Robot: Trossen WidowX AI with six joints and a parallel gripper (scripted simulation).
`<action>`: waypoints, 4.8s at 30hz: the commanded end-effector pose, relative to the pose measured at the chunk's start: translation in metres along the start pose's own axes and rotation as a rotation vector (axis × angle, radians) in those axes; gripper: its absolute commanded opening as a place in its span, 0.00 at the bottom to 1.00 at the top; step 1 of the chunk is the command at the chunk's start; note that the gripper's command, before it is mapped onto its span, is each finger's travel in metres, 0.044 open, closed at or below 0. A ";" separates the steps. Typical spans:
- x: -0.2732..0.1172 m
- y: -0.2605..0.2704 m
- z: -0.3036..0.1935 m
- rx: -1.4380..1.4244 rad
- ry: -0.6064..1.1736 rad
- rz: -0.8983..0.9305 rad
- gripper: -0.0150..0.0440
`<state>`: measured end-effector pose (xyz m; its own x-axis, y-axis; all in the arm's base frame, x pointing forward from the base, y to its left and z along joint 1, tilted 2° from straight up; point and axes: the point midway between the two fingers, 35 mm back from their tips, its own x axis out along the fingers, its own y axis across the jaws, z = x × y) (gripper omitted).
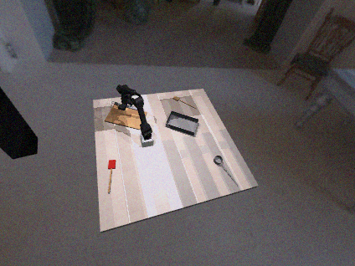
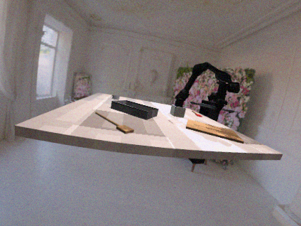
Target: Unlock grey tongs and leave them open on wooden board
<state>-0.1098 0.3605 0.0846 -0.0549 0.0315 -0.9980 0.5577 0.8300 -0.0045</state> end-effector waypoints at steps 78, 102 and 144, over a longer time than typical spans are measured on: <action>-0.102 0.000 0.031 -0.004 1.182 0.001 0.00; -0.052 0.017 0.001 0.124 0.762 -0.038 0.00; 0.000 -0.001 0.001 -0.004 -0.025 0.005 0.00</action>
<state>-0.1089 0.3568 0.0827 -0.0368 0.0127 -0.9992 0.5588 0.8292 -0.0101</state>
